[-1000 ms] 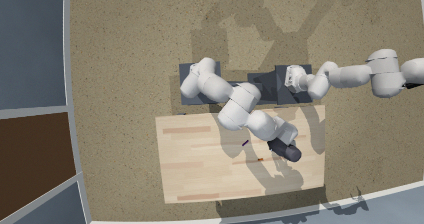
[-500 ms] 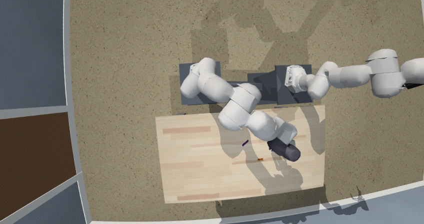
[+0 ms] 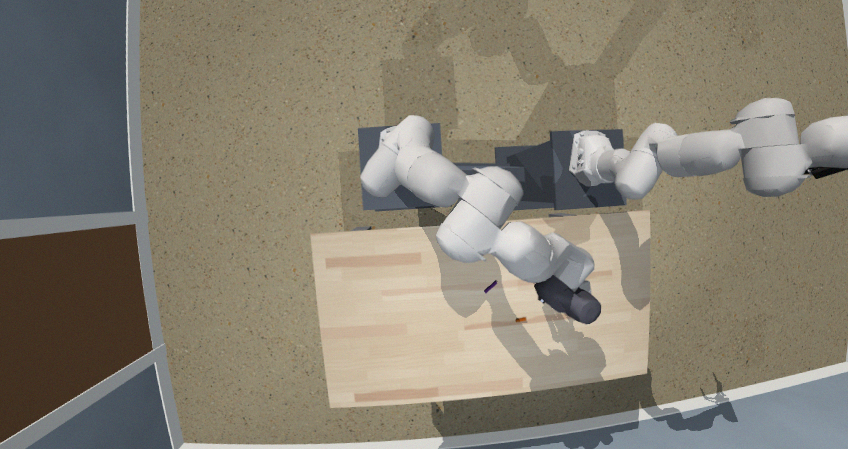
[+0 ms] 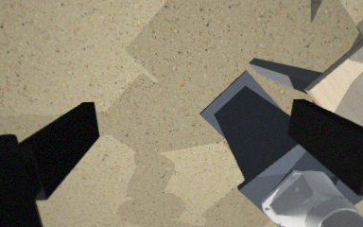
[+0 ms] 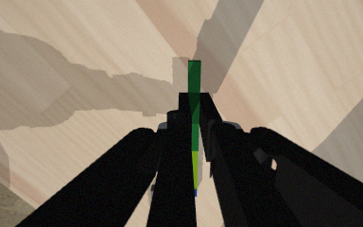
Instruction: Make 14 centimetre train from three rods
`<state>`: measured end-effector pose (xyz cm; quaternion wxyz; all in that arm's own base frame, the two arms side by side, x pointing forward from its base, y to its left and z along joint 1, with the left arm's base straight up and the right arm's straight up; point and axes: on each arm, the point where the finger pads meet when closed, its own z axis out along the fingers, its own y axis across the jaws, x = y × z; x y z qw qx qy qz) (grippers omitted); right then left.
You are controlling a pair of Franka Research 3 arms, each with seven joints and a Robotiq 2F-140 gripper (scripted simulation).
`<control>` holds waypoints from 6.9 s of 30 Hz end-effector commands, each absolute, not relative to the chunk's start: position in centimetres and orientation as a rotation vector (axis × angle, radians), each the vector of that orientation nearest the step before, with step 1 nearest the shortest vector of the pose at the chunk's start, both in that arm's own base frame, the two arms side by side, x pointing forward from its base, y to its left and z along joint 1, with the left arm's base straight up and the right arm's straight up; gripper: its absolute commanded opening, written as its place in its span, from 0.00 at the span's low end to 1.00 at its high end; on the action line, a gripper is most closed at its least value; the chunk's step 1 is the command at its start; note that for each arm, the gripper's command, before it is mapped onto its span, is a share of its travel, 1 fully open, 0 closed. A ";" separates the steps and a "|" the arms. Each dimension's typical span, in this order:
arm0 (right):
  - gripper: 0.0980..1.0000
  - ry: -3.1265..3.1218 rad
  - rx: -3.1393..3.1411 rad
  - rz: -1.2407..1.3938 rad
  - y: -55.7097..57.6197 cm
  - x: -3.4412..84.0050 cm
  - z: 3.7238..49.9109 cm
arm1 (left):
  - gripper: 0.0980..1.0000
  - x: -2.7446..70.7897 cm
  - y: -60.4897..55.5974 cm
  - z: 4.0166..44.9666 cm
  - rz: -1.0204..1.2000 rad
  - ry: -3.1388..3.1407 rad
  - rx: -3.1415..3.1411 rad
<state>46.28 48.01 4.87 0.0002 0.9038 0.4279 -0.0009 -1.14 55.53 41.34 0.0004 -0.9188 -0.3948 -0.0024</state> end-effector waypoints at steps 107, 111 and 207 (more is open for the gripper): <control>0.03 1.353 2.835 0.000 47.7 46.2 3.7 | 1.00 -1.3 55.4 41.3 0.000 -1.236 -2.888; 0.03 1.353 2.835 0.000 47.7 46.2 3.7 | 1.00 -1.3 55.4 41.3 0.000 -1.236 -2.888; 0.15 1.353 2.835 0.000 47.7 46.2 12.7 | 1.00 -1.3 55.4 41.3 0.000 -1.236 -2.888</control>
